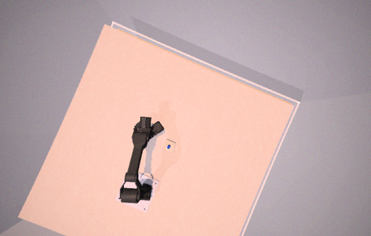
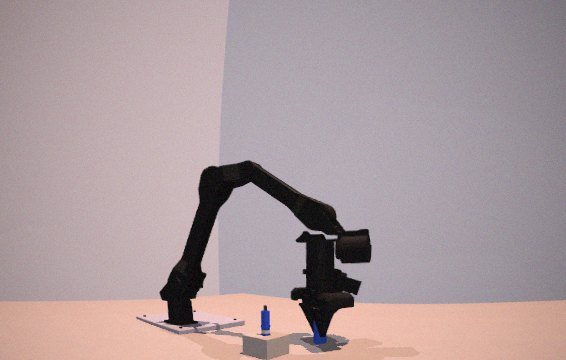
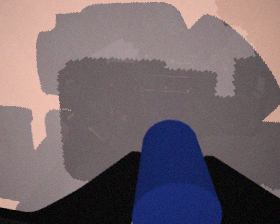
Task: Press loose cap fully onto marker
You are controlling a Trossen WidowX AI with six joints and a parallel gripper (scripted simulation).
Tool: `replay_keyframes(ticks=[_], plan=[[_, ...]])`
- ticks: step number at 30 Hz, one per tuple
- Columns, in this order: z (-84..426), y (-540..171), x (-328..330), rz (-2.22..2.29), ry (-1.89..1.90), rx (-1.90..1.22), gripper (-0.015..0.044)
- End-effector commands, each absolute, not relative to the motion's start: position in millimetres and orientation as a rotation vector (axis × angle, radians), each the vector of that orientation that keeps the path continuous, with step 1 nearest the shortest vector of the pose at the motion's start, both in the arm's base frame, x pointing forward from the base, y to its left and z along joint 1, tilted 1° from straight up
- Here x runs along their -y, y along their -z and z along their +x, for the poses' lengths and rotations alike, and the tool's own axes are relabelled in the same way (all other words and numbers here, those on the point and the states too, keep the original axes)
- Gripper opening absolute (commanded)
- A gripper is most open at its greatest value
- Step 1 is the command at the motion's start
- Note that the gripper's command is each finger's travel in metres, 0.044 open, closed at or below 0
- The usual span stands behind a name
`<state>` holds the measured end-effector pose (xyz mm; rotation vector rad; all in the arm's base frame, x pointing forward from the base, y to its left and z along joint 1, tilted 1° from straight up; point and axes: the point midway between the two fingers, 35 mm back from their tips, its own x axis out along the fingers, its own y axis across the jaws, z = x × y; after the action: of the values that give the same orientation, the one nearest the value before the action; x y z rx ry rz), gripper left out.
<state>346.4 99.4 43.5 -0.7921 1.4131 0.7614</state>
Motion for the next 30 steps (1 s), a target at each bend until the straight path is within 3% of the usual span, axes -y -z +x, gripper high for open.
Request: replay_keyframes(ticks=[1, 2, 30], plan=[[347, -44, -100, -0.791, -0.767, -1.412, 0.0024], [347, -46, -100, -0.791, -0.767, -1.412, 0.0000], [345, -110, -86, -0.792, -0.766, -1.413, 0.0000]])
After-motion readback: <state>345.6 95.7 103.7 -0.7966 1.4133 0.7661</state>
